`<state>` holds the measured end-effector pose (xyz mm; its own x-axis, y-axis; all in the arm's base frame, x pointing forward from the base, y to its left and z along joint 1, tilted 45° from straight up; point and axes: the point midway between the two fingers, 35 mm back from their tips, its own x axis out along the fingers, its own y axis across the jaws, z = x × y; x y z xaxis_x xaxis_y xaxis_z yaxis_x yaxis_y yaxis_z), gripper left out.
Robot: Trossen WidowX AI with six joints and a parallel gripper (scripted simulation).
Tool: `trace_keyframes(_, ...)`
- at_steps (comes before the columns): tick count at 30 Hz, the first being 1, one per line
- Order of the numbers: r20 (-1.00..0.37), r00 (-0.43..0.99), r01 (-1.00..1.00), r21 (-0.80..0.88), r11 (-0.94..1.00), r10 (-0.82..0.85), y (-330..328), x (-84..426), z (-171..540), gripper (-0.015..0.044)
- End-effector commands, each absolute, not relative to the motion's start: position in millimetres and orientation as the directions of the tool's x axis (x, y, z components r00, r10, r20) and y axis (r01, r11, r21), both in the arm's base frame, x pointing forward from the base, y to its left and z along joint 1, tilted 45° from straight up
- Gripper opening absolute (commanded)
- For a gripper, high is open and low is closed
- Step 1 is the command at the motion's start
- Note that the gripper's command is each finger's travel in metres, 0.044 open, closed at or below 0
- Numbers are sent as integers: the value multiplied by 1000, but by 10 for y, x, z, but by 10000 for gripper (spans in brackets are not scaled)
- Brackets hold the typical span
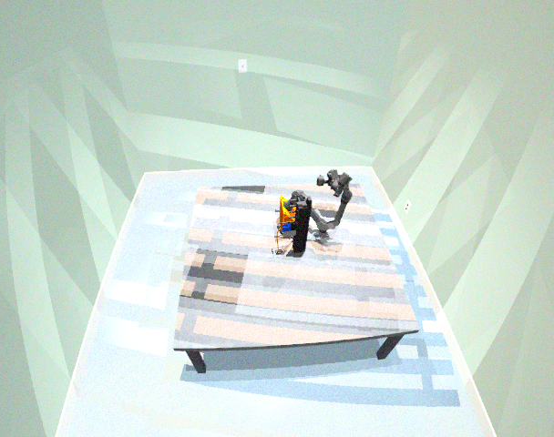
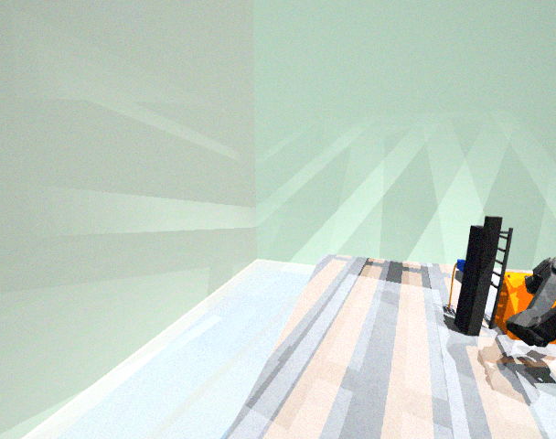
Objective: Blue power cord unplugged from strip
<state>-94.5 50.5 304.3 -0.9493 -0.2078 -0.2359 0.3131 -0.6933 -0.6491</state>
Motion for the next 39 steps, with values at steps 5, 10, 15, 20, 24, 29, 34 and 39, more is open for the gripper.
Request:
trace_keyframes(5,-316,-893,449,-653,-610,-320,167,-1030,3041,269)
trace_keyframes(10,-503,-707,699,-600,-388,-496,-595,-1022,2949,160)
trace_keyframes(15,-691,-474,871,-458,-176,-545,-1269,-758,2702,160)
trace_keyframes(20,-847,-243,957,-288,25,-473,-1772,-290,2384,160)
trace_keyframes(24,-934,-90,975,-153,159,-346,-2038,187,2105,160)
trace_keyframes(29,-992,36,964,2,268,-121,-2150,845,1705,160)
trace_keyframes(34,-987,81,945,120,305,139,-2016,1491,1273,160)
trace_keyframes(39,-919,47,941,173,292,392,-1666,2049,823,160)
